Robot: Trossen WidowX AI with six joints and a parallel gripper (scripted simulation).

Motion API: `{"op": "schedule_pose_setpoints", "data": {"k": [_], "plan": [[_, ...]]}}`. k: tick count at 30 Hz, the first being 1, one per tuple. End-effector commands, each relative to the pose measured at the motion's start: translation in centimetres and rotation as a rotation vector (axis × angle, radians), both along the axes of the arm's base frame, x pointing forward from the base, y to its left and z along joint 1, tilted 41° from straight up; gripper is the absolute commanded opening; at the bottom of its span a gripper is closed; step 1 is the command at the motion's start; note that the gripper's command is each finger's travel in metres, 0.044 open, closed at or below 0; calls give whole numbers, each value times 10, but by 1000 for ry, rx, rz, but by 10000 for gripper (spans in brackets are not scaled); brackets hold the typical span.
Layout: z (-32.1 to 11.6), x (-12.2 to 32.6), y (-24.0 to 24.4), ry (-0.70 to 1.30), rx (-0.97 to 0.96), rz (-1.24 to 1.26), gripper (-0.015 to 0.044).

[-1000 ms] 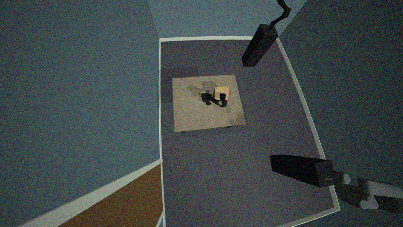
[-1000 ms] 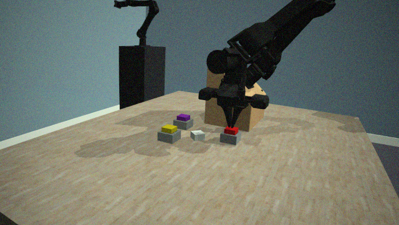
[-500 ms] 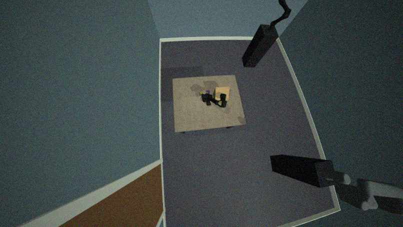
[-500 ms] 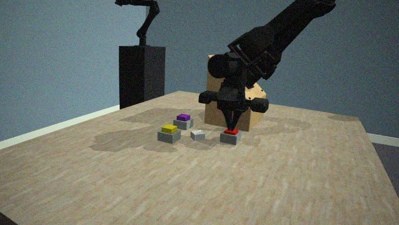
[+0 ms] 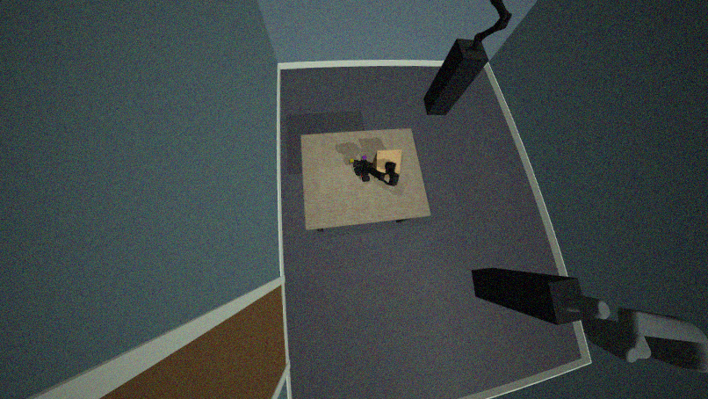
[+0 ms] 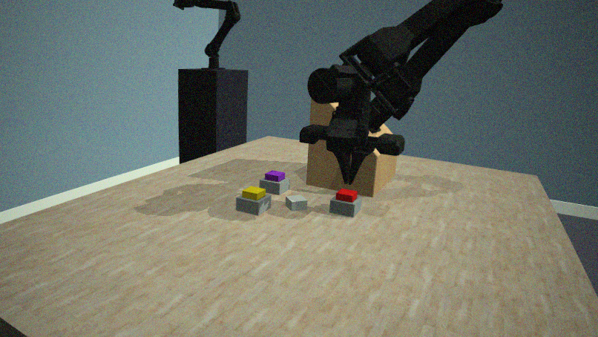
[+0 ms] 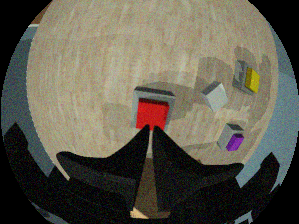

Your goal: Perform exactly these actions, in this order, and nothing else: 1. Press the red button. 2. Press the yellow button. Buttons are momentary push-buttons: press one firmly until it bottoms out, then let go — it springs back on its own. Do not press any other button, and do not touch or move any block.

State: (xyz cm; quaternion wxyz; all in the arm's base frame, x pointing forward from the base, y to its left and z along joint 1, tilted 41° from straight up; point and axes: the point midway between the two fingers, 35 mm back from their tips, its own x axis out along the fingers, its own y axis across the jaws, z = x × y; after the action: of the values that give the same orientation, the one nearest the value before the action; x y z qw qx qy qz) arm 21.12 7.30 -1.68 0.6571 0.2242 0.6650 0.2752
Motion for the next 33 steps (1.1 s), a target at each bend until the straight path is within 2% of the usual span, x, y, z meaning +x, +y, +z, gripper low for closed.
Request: {"op": "schedule_pose_setpoints", "data": {"k": [1, 7, 13, 19, 26, 33], "plan": [[8, 4, -6, -15, -4, 2, 20], [53, 6, -46, -15, -7, 2, 20], [53, 12, -52, -15, -8, 2, 20], [23, 61, -96, -18, -14, 1, 20], [-35, 99, -152, -21, -14, 2, 20], [-44, 102, -155, -22, -14, 2, 20]]}}
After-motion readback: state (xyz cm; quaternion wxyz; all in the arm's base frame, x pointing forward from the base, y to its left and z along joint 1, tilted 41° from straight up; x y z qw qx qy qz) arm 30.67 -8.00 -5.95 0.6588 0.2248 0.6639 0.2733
